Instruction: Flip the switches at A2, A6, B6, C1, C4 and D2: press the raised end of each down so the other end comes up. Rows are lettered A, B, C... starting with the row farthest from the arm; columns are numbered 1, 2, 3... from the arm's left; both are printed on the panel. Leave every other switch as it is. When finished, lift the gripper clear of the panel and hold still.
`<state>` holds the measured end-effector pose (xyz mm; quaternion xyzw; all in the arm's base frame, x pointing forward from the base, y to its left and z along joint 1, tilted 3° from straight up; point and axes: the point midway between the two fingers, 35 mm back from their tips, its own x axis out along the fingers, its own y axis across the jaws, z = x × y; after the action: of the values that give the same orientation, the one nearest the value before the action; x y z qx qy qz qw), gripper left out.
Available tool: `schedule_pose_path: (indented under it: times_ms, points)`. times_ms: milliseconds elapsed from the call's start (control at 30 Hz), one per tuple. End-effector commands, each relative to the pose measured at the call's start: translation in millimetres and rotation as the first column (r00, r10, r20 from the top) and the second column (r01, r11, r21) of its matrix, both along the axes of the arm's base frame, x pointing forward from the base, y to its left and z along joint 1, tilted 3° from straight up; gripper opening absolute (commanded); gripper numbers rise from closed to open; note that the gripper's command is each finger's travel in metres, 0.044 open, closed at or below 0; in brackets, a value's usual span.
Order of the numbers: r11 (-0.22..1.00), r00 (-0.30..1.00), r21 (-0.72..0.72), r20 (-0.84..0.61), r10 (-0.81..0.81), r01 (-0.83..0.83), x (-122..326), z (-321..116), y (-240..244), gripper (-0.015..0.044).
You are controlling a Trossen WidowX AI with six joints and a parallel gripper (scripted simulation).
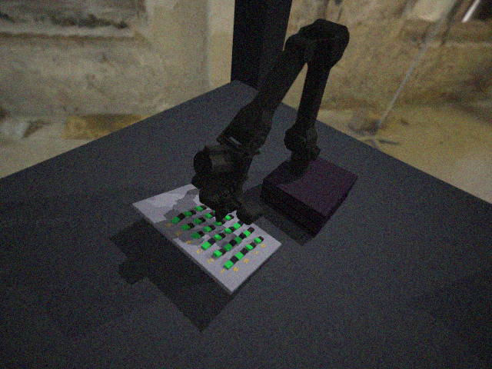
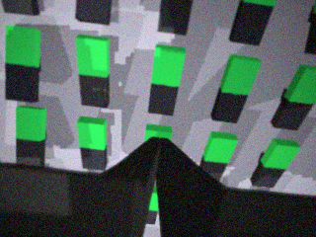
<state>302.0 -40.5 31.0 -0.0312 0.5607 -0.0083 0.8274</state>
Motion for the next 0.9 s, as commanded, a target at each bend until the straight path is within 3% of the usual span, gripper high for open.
schedule_pose_path:
  times_ms: [0,867]
  points:
    - [1.0,1.0,0.002,0.003,0.005,-0.005,0.8,-0.3,0.5,0.0]
    - [1.0,1.0,0.002,0.003,0.005,-0.005,2.2,-3.5,0.4,0.0]
